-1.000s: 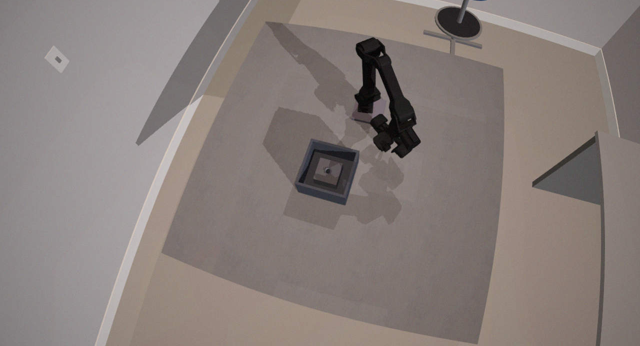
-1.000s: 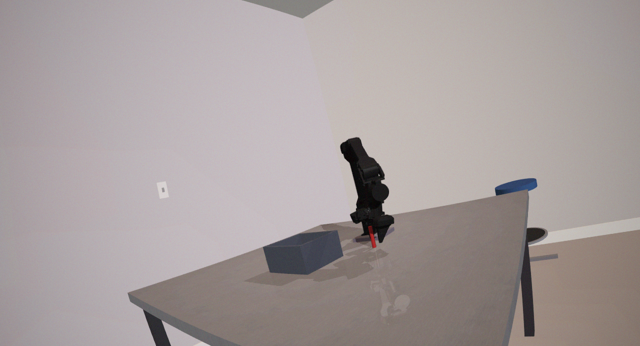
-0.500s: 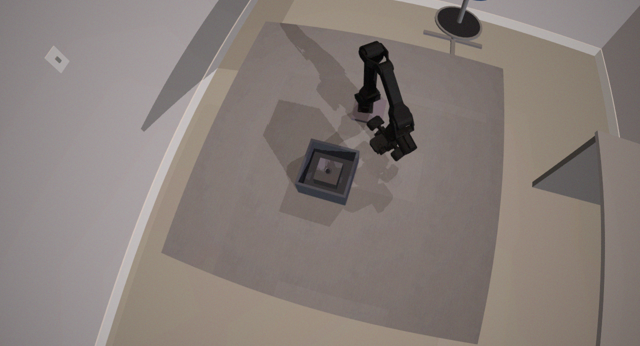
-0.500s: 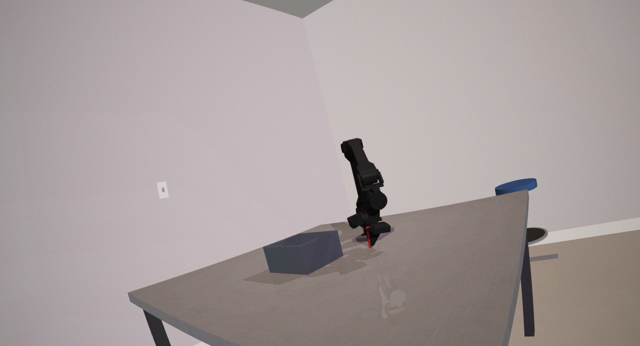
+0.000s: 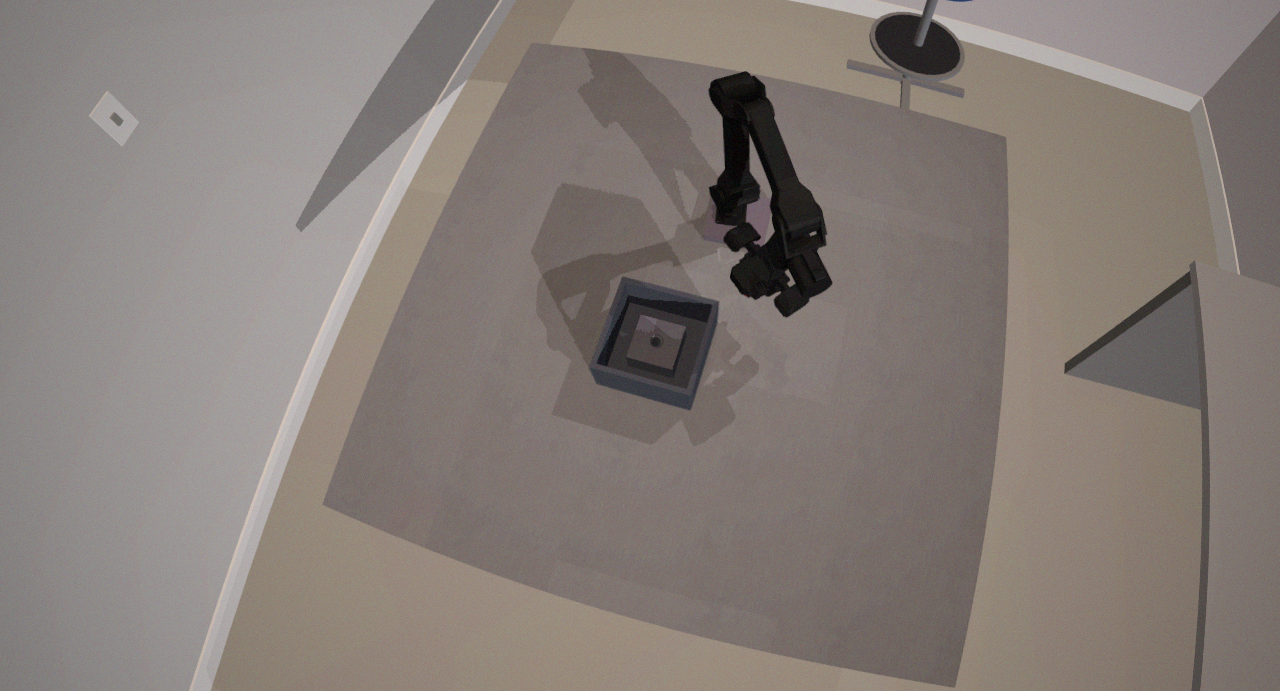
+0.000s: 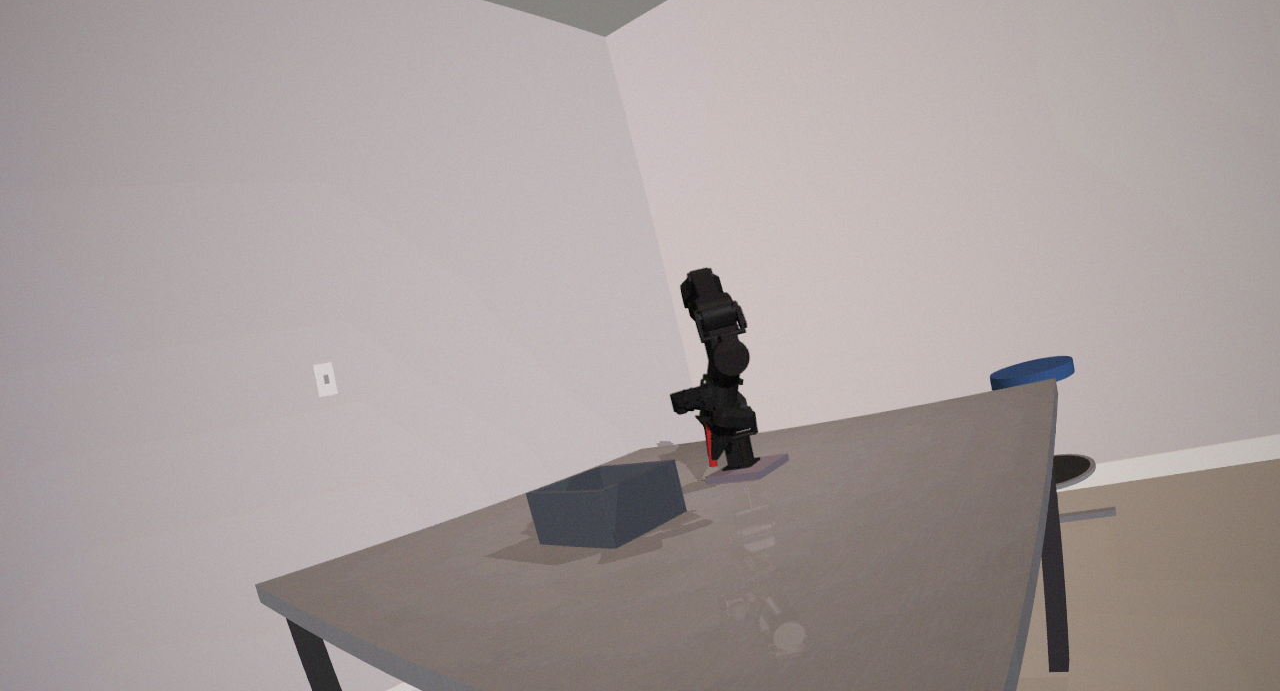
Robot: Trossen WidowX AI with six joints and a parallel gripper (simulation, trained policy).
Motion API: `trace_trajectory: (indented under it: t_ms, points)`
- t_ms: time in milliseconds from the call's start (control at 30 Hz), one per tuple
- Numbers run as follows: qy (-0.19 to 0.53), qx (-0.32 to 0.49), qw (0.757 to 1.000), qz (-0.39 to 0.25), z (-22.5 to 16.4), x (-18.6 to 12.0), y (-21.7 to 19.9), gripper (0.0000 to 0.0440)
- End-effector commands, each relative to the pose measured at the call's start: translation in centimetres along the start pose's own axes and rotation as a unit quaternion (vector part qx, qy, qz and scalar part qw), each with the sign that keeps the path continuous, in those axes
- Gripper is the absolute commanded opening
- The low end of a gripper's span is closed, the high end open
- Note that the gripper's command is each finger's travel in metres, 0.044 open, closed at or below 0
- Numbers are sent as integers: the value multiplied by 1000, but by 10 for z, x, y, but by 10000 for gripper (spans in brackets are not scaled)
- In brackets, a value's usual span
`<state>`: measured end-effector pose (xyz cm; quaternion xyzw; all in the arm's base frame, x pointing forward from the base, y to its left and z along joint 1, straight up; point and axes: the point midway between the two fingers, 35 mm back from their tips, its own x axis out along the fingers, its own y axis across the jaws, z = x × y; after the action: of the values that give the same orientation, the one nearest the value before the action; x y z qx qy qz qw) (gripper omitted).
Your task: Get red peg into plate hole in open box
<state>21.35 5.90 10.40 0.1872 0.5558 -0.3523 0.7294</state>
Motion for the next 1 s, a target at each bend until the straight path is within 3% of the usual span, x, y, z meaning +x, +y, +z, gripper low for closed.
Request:
trace_trajectory:
  t_ms: [0, 433, 967]
  points:
    - [-20, 17, 1000, 9, 18, -16, -2, 0]
    - [-62, 104, 993, 9, 80, -25, -15, 0]
    - [-82, 151, 985, -3, 147, 5, -28, 0]
